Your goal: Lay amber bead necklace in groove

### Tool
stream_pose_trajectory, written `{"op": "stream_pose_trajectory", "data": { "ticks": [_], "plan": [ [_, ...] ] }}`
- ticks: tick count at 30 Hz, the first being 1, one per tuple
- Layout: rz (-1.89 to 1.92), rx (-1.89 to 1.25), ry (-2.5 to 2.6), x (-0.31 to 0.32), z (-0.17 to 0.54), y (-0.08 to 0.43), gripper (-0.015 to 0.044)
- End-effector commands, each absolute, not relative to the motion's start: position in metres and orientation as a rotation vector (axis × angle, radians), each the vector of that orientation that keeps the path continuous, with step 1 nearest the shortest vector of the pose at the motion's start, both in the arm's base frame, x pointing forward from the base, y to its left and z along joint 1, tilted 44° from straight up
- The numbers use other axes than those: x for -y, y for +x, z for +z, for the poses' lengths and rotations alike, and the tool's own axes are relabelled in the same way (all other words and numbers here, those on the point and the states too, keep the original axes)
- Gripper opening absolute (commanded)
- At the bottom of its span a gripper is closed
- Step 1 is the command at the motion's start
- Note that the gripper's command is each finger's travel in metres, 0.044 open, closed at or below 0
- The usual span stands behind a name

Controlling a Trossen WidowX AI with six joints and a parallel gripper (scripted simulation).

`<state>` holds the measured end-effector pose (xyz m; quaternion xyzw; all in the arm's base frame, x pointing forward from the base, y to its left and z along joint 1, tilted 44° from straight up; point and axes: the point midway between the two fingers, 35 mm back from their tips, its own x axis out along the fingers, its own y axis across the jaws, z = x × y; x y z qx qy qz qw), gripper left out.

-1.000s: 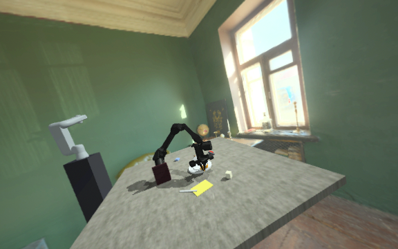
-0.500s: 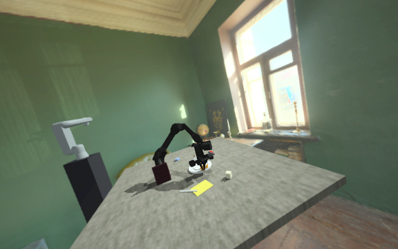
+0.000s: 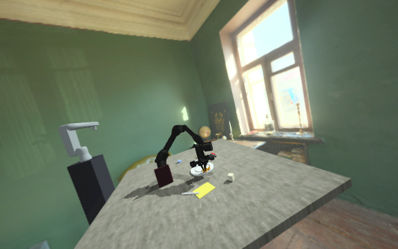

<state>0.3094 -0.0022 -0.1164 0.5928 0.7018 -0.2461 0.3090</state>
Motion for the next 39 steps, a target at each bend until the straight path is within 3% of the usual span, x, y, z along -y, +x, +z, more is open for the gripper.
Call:
{"op": "stream_pose_trajectory", "data": {
  "ticks": [1, 39],
  "plan": [
    [-0.644, -1.846, 1.572, -0.006, -0.105, 0.308, 0.0],
    [-0.643, -1.856, 1.575, -0.073, -0.036, 0.239, 0.0]
  ]
}}
